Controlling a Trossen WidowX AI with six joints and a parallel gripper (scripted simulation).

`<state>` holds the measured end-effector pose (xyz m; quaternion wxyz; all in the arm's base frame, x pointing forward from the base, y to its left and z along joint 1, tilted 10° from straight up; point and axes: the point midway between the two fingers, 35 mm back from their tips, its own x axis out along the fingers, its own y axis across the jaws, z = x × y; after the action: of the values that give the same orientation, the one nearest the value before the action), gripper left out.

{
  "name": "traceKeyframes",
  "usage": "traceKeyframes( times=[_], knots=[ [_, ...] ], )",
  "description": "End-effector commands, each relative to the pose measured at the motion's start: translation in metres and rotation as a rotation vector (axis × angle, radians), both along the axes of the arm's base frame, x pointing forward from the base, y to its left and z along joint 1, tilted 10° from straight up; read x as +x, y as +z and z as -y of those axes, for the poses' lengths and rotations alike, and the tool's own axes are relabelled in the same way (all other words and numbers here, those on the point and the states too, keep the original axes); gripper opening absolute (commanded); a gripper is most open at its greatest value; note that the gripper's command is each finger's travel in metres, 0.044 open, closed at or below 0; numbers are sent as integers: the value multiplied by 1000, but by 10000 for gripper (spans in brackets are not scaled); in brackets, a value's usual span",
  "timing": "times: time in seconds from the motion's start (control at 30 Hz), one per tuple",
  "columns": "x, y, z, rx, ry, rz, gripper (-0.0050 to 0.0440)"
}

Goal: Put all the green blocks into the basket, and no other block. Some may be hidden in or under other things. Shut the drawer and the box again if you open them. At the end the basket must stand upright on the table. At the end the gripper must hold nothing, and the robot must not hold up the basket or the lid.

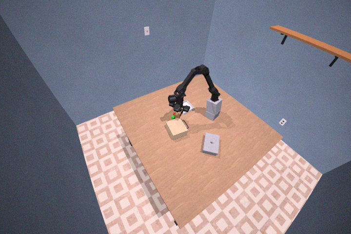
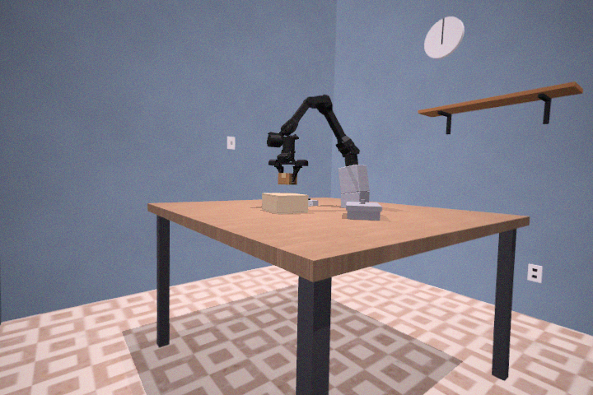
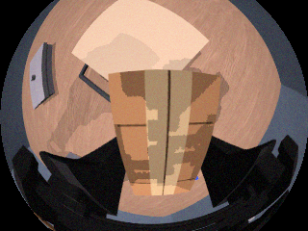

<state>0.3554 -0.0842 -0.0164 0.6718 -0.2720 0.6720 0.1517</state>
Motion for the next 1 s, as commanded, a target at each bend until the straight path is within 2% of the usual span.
traceKeyframes(
  times=[0.0,0.03,0.1,0.33,0.5,0.6,0.67,0.8,0.97],
  knots=[
    [-14,-8,-37,-3,4,-9,0],
    [-16,-9,-47,-3,4,-9,0],
    [-16,-9,-47,-3,4,-9,0],
    [-43,-20,-103,-4,29,-13,0],
    [-74,-28,-142,-6,55,-17,0],
    [-92,-31,-160,-7,81,-21,0],
    [-92,-31,-160,-7,81,-21,0],
    [-116,-36,-180,-7,81,-21,0],
    [-159,-42,-203,-8,106,-26,0]
  ],
)
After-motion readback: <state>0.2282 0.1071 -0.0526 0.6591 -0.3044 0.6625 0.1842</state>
